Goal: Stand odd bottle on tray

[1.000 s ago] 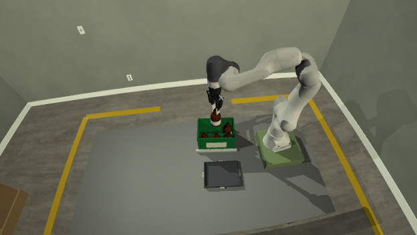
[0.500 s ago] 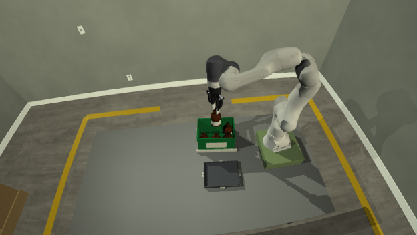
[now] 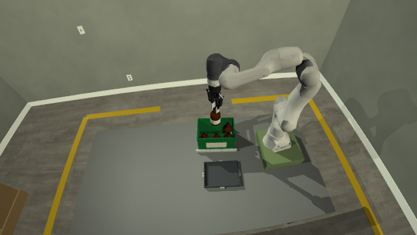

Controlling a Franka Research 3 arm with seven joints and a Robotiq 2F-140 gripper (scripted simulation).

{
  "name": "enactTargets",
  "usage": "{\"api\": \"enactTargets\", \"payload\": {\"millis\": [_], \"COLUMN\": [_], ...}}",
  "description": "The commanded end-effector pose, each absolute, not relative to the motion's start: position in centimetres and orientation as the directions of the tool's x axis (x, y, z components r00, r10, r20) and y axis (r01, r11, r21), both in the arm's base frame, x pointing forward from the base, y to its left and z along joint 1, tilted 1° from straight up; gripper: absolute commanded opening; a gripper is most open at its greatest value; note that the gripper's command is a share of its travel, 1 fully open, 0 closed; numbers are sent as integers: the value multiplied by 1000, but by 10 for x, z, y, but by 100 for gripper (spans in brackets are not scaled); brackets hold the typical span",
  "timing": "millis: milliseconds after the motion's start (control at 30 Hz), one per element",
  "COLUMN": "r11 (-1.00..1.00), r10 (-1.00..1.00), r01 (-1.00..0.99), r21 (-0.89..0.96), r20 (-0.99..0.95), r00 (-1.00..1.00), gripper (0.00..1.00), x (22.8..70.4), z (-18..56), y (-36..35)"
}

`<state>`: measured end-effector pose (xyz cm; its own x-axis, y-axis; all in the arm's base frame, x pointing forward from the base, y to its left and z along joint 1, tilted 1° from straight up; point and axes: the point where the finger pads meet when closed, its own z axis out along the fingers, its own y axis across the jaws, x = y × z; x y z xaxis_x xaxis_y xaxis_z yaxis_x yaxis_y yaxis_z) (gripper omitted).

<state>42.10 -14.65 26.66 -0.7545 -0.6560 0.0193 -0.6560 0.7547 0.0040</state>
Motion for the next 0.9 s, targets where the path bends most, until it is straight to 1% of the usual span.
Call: {"api": "enactTargets", "payload": {"millis": [0,867], "r11": [756,756], "r10": [-654,-654], "r01": [-654,-654], "r21": [3,3], "r20": [20,20], "r00": [-756,-756], "gripper": [10,10], "x": [421,421], "z": [273,276], "y": [-145,-145]}}
